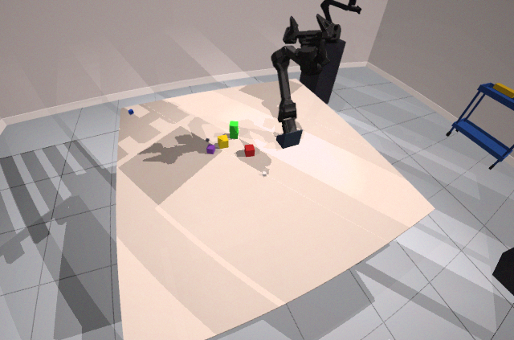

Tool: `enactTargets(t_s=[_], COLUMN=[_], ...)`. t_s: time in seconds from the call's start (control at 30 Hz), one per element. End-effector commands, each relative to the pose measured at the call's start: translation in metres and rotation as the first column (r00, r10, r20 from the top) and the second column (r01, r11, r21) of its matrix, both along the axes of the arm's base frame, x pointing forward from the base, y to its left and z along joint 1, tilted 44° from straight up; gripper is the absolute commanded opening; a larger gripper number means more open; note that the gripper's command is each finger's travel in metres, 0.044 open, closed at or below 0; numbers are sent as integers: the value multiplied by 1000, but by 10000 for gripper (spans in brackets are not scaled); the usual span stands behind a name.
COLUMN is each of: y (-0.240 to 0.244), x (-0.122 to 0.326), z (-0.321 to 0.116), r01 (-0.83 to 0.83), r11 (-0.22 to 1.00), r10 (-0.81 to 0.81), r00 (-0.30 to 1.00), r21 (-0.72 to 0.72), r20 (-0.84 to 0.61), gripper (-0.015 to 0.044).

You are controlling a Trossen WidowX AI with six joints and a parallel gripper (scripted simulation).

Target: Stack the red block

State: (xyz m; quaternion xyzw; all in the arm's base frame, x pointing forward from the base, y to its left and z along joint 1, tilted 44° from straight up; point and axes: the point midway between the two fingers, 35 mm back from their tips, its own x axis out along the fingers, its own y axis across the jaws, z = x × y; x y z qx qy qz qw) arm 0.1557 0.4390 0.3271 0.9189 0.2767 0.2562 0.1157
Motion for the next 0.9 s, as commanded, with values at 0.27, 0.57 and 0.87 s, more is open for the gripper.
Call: enactTargets(t_s=[0.27,0.57,0.87], y=[2,-38,-115], x=[62,128,165], z=[-62,-143,-217], r01=[177,247,116], r11=[858,392,-184], r10=[-154,-202,-154], r00=[984,963,977], r21=[-482,-886,-976], r20=[88,179,145], gripper=[440,440,440])
